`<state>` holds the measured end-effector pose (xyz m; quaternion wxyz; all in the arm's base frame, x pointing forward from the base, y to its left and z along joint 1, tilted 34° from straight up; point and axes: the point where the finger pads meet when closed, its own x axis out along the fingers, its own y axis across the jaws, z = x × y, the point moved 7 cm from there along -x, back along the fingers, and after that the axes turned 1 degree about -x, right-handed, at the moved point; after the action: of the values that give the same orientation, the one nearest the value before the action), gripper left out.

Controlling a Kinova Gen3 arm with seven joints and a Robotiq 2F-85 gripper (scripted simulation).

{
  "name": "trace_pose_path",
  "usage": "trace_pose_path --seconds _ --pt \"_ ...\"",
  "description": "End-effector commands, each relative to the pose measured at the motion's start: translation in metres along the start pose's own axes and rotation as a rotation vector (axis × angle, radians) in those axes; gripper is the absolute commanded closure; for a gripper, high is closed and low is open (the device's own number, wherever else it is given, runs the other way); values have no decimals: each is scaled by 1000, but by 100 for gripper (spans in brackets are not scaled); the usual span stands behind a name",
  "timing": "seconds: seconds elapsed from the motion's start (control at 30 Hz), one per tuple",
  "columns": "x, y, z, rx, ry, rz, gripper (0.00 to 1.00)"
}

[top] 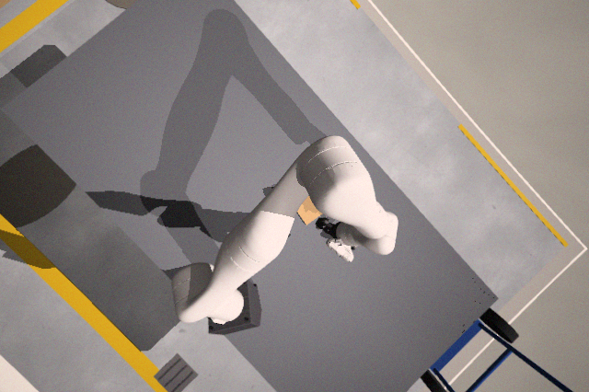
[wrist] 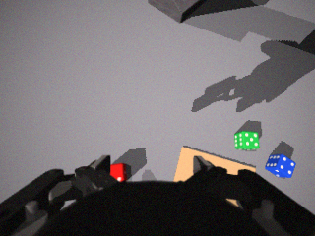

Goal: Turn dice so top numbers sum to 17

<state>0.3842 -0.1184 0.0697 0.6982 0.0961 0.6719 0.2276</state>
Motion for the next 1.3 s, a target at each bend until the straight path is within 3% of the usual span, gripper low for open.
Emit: trace_pose_path --seconds 0.0,1.27 --pt "-4 -5 1 13 -23 1 0" --pt "-17 -22 8 54 -115 11 0"
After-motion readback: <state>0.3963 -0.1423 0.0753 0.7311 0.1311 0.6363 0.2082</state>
